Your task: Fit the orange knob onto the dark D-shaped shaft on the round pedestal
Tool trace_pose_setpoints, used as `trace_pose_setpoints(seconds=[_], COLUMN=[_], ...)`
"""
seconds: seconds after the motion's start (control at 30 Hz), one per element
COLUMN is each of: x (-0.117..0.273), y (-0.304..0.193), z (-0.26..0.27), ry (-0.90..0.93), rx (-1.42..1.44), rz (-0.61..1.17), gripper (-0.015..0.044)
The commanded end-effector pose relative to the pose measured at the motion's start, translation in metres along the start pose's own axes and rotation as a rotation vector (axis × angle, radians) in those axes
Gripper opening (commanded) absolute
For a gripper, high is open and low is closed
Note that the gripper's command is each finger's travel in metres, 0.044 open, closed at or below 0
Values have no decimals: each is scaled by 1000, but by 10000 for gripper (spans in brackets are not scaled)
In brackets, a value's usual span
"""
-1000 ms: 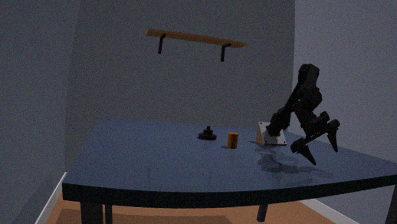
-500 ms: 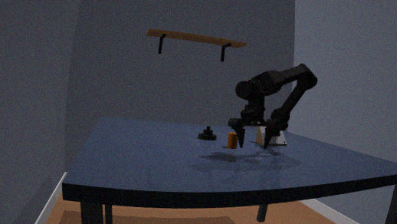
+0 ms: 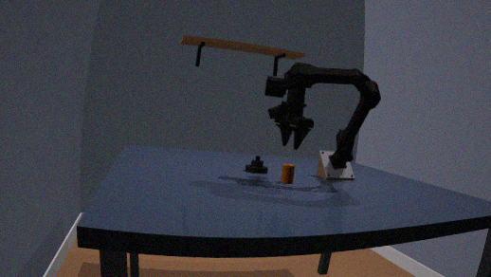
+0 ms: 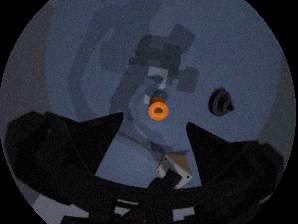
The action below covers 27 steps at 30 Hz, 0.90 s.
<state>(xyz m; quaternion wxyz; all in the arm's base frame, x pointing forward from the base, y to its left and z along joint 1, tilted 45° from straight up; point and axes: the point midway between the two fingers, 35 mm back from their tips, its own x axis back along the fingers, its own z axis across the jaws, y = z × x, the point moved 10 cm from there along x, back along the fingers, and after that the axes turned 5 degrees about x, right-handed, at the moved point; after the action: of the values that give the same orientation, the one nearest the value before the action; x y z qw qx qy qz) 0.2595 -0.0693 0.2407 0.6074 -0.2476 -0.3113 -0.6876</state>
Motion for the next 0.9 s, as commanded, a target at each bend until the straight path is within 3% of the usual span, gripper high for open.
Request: trace_pose_setpoints(seconds=[0.0, 0.1, 0.23, 0.87], x=[7, 5, -26, -56], y=[-7, -5, -6, -6], z=[-12, -11, -10, -10], ry=[14, 14, 15, 14], rx=[-55, -55, -55, -54], rz=[24, 24, 23, 23], gripper=[440, 440, 440, 440])
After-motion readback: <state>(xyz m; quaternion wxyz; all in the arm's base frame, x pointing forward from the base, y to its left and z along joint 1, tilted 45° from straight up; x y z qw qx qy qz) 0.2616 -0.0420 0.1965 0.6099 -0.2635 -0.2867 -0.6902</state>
